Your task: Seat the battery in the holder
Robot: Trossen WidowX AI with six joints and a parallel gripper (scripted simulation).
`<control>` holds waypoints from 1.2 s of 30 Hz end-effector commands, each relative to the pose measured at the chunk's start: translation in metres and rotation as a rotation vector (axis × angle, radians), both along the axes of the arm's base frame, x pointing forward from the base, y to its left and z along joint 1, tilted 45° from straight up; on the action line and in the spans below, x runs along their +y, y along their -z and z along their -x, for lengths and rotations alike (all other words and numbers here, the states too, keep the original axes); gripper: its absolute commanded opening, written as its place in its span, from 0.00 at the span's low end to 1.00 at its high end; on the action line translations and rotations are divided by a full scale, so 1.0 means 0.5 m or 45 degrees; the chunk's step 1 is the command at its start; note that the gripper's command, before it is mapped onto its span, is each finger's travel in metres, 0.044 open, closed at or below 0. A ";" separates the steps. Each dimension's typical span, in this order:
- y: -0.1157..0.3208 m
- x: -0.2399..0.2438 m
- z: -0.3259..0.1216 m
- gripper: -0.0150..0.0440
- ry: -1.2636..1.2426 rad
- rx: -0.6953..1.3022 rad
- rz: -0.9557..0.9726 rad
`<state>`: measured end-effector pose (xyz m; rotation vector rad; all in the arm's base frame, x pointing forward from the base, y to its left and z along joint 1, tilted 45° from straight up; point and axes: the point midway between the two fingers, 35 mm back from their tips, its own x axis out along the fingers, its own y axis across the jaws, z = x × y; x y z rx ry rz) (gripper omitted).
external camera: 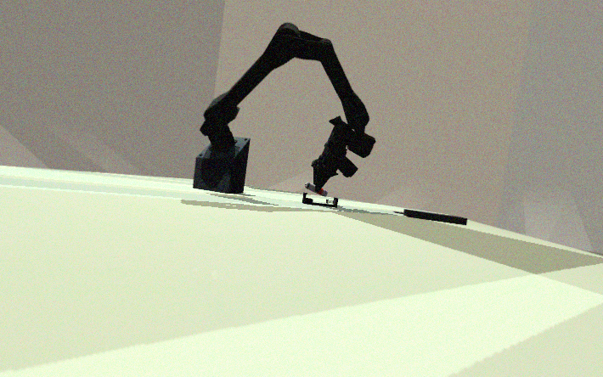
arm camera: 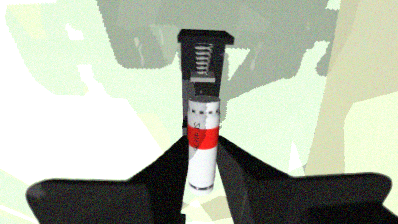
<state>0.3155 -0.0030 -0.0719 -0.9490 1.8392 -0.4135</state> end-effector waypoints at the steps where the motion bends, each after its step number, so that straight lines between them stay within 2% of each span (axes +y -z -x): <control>1: 0.003 0.000 -0.002 0.36 0.022 0.012 0.006; 36: 0.022 -0.012 -0.015 0.36 0.172 0.152 0.104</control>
